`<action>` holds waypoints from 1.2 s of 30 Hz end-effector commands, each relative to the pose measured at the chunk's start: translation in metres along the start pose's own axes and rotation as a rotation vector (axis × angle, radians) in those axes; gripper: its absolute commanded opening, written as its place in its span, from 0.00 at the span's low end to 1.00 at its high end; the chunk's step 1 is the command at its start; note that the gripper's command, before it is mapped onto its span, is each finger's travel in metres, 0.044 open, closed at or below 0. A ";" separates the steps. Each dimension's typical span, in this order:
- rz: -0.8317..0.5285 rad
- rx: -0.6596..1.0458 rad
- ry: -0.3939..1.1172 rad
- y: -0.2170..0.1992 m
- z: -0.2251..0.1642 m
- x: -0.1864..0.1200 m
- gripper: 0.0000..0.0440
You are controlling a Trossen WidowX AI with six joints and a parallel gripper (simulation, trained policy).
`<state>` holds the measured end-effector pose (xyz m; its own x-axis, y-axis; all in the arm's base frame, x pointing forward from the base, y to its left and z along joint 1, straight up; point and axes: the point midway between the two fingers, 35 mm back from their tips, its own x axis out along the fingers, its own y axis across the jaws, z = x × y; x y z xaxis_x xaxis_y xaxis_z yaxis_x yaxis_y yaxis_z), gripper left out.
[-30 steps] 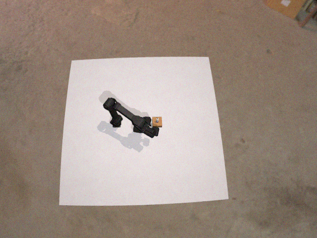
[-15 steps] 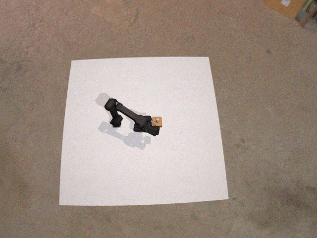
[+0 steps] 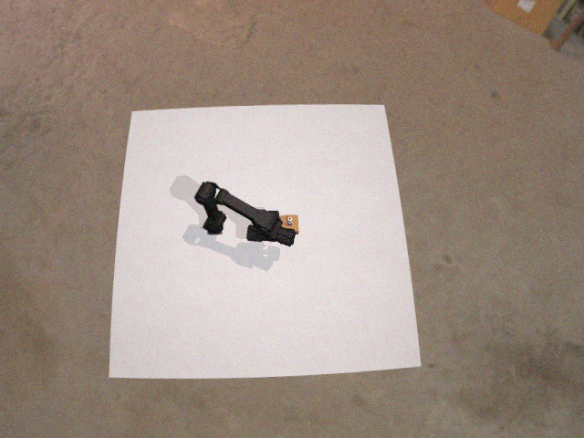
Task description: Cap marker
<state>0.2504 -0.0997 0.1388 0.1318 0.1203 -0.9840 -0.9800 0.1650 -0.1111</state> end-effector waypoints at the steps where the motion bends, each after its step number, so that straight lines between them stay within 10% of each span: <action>1: 0.026 -0.019 0.011 0.002 0.002 0.004 0.71; 36: 0.167 -0.215 0.053 0.012 0.039 0.026 0.69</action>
<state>0.2489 -0.0597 0.1193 -0.0217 0.0841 -0.9962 -0.9990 -0.0397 0.0185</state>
